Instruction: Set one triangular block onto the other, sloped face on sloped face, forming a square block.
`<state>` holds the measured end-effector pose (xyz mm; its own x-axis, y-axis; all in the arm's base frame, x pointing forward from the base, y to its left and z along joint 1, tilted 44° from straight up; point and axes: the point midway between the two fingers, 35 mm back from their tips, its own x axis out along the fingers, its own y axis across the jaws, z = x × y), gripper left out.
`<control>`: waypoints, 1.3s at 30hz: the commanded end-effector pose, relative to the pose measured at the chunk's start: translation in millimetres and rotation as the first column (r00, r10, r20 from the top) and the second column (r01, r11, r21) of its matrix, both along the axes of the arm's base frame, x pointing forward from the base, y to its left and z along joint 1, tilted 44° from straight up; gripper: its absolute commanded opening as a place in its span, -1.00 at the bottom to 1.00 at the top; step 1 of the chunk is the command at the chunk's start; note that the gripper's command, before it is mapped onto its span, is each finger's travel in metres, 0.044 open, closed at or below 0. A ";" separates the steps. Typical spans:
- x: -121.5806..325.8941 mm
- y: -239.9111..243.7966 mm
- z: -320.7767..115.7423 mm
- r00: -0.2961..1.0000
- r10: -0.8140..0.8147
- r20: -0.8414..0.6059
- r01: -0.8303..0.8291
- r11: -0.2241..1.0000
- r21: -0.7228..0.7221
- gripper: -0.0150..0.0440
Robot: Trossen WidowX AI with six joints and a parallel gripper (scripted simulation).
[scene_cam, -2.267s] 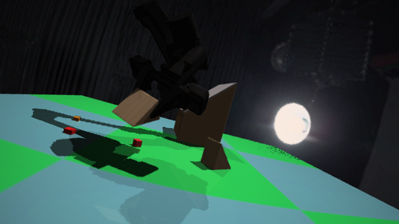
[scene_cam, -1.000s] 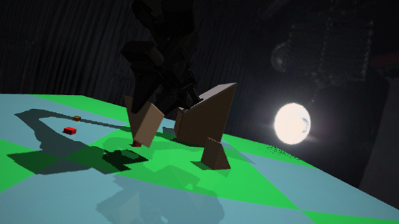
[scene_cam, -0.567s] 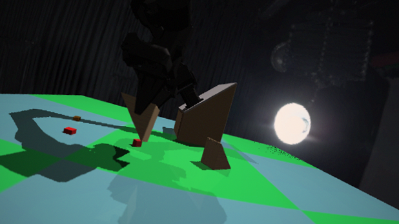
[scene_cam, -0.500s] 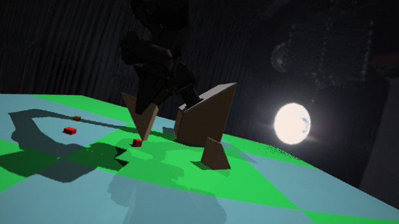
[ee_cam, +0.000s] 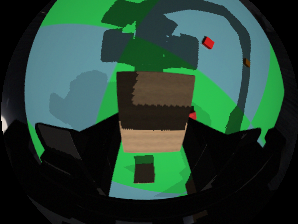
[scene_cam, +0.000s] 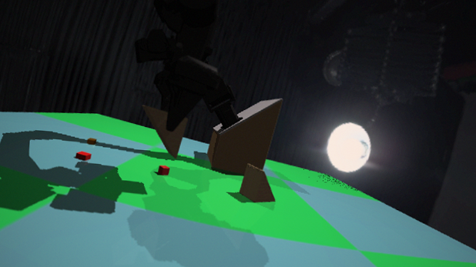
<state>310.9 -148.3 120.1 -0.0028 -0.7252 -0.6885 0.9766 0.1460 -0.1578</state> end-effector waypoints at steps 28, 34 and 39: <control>7.3 76.2 -40.4 0.987 0.103 -0.123 -0.091 0.991 0.100 -0.49; 6.2 101.2 -55.4 0.987 0.106 -0.123 -0.093 0.989 0.113 -0.49; 3.2 121.8 -67.6 0.986 0.108 -0.125 -0.093 0.988 0.120 -0.49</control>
<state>317.5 -40.2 61.6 -0.0227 -0.6491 -0.7604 0.9288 0.2676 -0.2562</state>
